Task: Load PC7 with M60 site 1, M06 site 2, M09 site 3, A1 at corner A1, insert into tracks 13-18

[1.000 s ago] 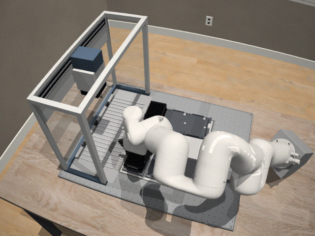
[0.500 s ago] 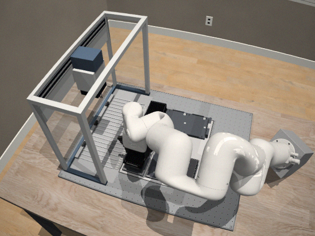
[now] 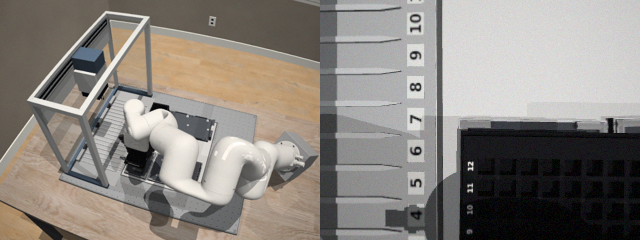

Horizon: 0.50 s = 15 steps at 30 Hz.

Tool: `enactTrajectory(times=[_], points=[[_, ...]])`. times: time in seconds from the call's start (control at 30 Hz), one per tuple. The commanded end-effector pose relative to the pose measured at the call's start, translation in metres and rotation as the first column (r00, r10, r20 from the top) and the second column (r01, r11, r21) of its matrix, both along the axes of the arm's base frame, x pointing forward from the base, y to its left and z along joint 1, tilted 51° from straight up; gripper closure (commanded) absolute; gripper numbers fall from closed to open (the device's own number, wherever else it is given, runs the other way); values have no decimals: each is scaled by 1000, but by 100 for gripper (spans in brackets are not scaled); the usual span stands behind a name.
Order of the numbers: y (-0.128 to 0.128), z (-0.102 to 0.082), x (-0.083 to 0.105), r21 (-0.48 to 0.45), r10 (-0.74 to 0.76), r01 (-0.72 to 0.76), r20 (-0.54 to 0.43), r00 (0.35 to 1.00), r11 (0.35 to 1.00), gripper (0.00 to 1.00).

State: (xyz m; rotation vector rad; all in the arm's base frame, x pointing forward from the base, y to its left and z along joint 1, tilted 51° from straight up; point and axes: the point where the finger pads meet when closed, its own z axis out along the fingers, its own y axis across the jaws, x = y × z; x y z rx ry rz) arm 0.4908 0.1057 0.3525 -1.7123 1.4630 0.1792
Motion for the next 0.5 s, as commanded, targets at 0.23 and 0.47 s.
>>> enactTrajectory(times=[0.23,0.47], points=[[-13,13,-7,0,-1,1,3,1000,1000,100],[-19,19,-11,0,-1,1,3,1000,1000,100]])
